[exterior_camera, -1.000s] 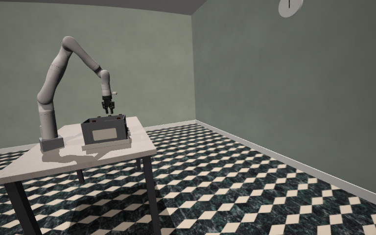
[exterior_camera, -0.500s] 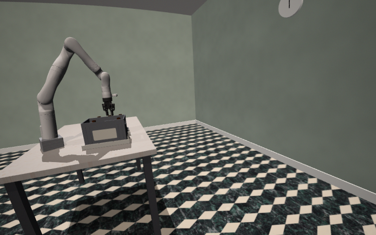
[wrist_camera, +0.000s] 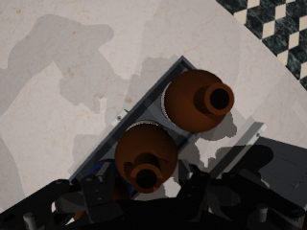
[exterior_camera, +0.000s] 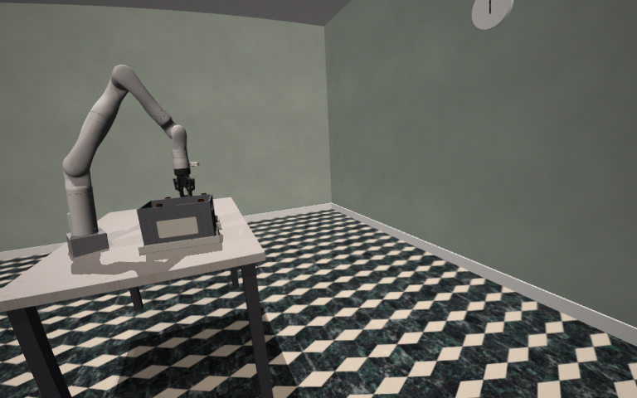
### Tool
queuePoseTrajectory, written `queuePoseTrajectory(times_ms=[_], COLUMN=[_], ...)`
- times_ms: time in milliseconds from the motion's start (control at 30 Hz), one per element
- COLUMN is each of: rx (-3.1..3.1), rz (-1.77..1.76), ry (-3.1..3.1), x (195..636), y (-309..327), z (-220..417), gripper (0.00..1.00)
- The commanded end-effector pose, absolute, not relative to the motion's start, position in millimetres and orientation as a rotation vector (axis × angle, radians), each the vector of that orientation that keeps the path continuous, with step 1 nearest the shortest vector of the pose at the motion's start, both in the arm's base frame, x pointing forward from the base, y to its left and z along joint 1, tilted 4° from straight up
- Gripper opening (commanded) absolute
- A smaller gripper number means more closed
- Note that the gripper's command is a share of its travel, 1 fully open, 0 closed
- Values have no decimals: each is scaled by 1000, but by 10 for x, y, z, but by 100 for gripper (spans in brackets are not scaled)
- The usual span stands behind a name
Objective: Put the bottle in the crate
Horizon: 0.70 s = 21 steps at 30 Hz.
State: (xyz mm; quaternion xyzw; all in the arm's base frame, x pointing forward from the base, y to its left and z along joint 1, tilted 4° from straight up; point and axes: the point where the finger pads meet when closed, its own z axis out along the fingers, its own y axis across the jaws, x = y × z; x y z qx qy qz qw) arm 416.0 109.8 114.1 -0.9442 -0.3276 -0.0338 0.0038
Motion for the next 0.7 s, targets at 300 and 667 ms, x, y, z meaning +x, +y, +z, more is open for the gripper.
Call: queuePoseTrajectory(times_ms=[300,667], rx=[-2959,-2959], rz=[-105,-105], ry=[-1027,-1027], x=[4162,4162], y=[1098,1098], z=[1107,1107], gripper=[64,64])
